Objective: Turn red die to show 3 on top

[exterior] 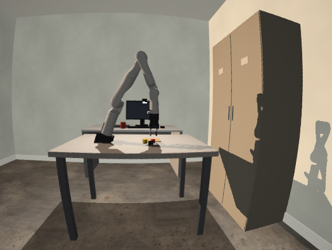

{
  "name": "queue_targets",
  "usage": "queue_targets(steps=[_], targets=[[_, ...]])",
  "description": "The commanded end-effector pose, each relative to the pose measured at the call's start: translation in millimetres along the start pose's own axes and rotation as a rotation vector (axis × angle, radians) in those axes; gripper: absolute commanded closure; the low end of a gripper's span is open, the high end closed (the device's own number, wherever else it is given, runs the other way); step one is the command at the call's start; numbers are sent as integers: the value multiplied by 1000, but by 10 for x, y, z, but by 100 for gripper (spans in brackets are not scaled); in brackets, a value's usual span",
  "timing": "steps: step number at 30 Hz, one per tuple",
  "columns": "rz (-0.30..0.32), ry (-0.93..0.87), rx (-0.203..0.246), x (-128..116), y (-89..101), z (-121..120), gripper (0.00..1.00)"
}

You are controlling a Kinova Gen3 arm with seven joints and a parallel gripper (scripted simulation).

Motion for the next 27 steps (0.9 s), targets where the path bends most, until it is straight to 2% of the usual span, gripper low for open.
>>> queue_targets(steps=[1,9,27], targets=[[7,1,6,19,-58,-15,13],[7,1,6,21,-155,-15,13],[7,1,6,22,-210,-15,13]])
Point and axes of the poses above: the point where the finger pads meet when closed, its own y axis back along the fingers, its own z axis across the jaws, x = y × z, the point moved 4 cm from there along y, back along the fingers, and after that the axes turned 15 degrees about y, right-handed, at the moved point
